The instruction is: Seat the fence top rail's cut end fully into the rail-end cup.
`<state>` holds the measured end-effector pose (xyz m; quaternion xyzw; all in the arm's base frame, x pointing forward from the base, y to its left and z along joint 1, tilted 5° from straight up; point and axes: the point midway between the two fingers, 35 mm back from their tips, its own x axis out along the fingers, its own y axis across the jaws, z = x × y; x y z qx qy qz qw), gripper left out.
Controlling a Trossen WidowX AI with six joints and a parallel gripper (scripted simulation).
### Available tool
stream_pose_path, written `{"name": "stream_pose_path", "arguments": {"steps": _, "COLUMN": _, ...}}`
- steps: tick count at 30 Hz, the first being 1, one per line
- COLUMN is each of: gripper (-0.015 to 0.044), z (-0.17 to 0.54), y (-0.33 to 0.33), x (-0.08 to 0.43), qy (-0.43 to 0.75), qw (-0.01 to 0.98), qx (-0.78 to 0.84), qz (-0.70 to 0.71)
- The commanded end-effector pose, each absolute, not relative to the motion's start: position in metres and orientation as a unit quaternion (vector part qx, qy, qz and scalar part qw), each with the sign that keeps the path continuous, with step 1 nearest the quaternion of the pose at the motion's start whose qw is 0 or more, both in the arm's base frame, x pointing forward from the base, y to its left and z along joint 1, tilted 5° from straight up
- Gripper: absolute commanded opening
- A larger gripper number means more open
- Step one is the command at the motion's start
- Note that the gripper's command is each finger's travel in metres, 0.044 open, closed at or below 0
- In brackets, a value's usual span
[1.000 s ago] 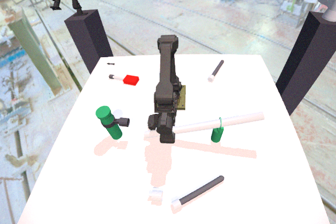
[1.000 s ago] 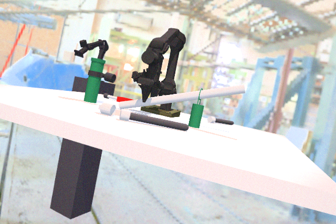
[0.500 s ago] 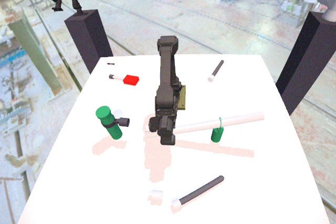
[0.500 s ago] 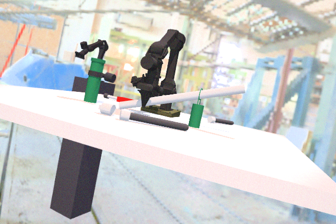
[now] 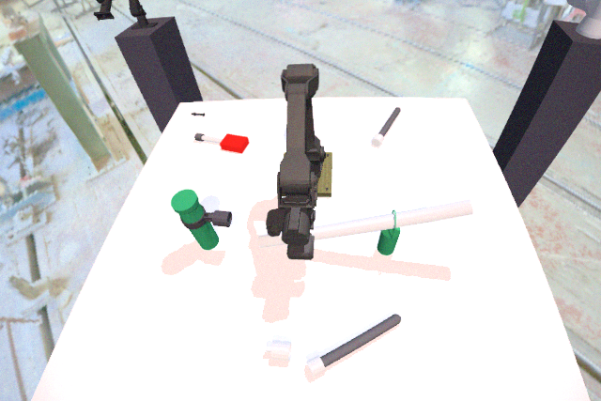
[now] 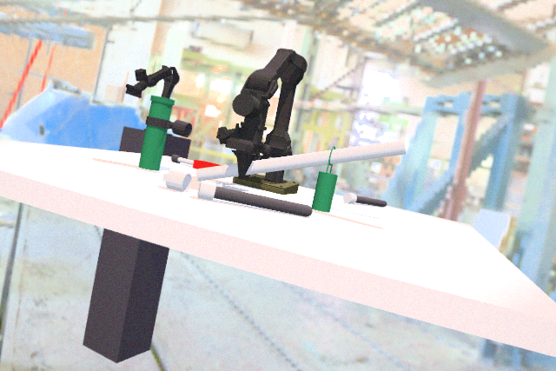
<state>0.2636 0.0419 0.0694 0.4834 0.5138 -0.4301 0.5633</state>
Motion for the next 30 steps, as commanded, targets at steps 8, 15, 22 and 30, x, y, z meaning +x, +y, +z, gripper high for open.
{"name": "stream_pose_path", "arguments": {"steps": 8, "gripper": 0.0, "z": 0.076, "y": 0.041, "x": 0.263, "qy": 0.508, "qw": 0.567, "qx": 0.483, "qz": -0.433}}
{"name": "stream_pose_path", "arguments": {"steps": 15, "gripper": 0.0, "z": 0.103, "y": 0.028, "x": 0.265, "qy": 0.473, "qw": 0.598, "qx": 0.453, "qz": -0.462}}
{"name": "stream_pose_path", "arguments": {"steps": 22, "gripper": 0.0, "z": 0.139, "y": 0.011, "x": 0.263, "qy": 0.427, "qw": 0.634, "qx": 0.415, "qz": -0.493}}
{"name": "stream_pose_path", "arguments": {"steps": 30, "gripper": 0.0, "z": 0.139, "y": 0.013, "x": 0.262, "qy": 0.43, "qw": 0.634, "qx": 0.413, "qz": -0.492}}
